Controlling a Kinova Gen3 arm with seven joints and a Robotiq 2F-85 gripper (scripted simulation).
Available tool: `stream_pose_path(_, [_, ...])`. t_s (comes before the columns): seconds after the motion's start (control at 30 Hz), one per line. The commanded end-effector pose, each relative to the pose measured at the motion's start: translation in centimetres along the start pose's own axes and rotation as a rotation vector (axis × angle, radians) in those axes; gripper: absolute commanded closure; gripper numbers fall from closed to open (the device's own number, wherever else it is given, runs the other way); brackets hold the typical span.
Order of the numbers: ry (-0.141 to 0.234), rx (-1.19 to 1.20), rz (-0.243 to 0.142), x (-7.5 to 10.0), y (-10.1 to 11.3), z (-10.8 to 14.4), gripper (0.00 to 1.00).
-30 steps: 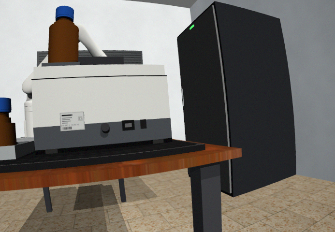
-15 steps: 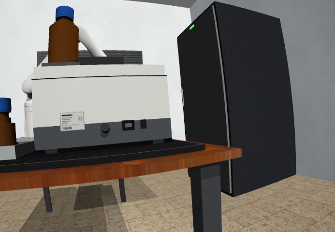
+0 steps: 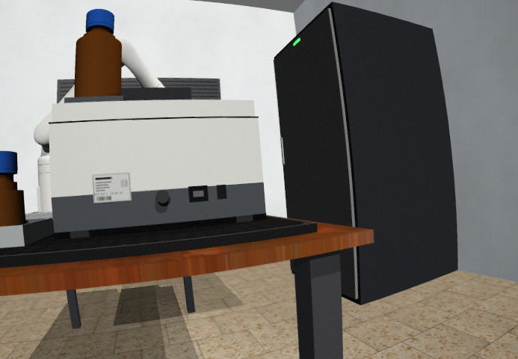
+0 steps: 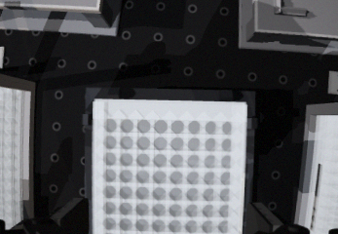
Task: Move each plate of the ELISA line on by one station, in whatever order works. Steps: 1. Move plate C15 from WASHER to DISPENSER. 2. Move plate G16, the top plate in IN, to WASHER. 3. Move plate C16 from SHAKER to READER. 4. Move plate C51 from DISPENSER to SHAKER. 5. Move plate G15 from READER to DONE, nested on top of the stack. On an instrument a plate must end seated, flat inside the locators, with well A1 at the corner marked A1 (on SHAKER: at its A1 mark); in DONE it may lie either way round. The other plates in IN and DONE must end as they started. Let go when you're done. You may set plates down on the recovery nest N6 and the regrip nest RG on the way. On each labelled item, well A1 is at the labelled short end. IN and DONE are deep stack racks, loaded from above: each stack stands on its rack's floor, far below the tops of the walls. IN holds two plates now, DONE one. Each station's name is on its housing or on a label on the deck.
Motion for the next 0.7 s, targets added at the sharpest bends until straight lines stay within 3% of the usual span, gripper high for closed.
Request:
stream_pose_path(0.0, [0.000, 0.000, -0.002, -0.02, 0.06, 0.01, 0.00])
stream_pose_path(0.67, [0.000, 0.000, -0.002, -0.49, 0.05, 0.01, 0.00])
Point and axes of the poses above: the point where the finger pads meet when closed, its own x axis back along the fingers, its own z axis across the jaws, y = z × x, the point moved 2 cm from there along x, back along the fingers, and after that the axes turned 6 degrees about -x, right-handed, at the moved point
